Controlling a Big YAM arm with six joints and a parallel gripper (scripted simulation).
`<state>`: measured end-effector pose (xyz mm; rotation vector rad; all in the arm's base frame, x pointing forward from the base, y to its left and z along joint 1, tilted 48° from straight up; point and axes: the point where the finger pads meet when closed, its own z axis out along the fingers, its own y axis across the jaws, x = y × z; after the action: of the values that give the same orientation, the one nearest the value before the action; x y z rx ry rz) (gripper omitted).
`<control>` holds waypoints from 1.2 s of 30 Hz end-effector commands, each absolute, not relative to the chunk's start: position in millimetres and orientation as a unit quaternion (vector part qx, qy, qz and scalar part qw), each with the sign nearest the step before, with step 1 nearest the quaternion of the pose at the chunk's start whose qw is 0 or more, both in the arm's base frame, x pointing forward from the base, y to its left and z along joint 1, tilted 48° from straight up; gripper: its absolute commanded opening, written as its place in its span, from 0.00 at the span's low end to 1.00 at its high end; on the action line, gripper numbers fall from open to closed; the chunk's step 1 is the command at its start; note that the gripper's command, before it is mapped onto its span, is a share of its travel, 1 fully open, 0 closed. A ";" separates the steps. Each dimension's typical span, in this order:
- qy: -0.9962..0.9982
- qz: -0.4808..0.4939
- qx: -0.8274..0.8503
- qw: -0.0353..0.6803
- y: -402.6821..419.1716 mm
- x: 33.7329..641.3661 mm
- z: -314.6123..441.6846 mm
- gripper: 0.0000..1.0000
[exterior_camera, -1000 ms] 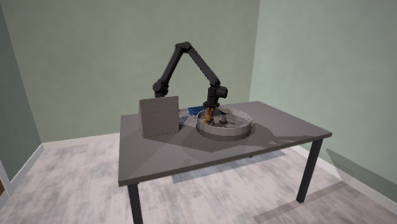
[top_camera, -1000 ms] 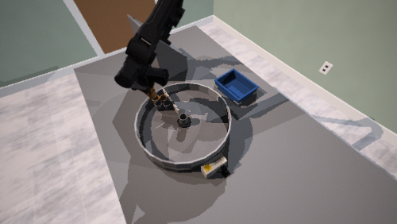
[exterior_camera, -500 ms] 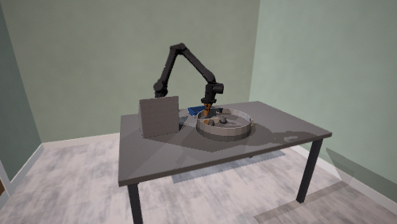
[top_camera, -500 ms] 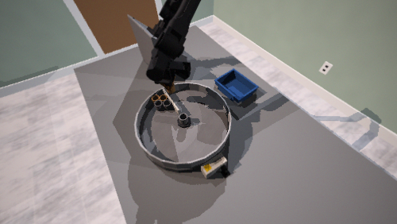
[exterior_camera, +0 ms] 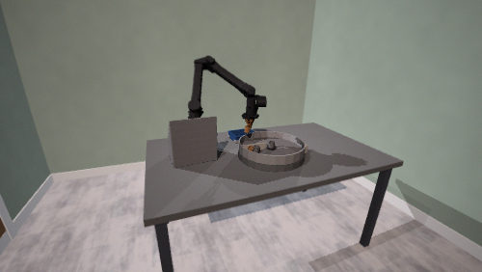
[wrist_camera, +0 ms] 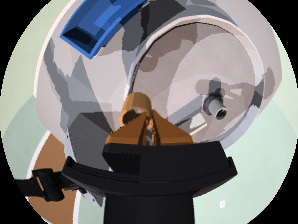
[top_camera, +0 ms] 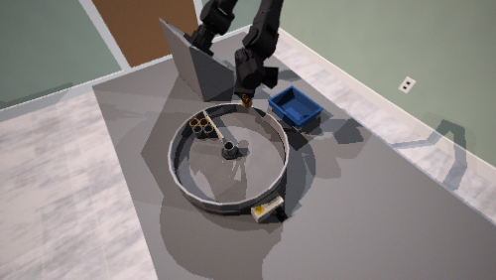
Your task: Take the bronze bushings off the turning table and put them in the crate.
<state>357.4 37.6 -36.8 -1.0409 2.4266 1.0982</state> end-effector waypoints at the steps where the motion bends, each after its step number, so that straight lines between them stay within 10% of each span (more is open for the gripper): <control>1: 0.849 0.372 -0.344 0.149 51.2 383.5 -3.5 0.00; 36: 0.852 0.372 -0.330 0.162 165.1 435.8 139.8 0.00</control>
<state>415.7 177.3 114.3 -0.9926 2.4591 1.1072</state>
